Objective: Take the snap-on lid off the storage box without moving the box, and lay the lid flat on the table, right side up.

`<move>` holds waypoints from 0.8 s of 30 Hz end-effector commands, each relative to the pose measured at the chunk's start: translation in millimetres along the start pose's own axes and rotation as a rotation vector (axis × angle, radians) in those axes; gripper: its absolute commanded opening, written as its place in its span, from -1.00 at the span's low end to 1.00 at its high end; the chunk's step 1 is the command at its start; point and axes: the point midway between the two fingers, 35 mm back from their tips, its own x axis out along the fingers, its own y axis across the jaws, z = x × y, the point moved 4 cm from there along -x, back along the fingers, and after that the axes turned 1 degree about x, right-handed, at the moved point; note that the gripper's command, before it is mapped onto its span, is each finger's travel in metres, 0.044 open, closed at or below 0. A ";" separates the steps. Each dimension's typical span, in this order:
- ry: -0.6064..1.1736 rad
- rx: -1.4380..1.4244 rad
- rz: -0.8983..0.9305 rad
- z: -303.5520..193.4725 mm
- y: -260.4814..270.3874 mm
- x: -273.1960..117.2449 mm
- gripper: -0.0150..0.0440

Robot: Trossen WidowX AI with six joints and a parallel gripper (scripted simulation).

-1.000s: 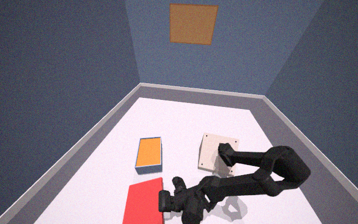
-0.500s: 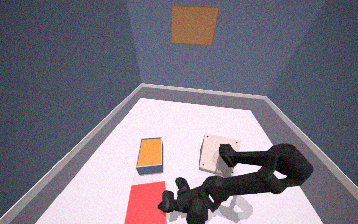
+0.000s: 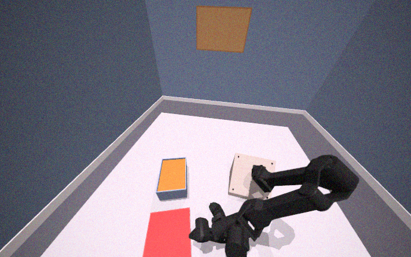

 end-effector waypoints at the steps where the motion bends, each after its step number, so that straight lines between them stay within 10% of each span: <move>1: -0.006 0.003 0.003 1.8 -5.8 -7.1 1.00; 24: -0.006 0.003 0.002 -0.9 -1.9 -38.6 1.00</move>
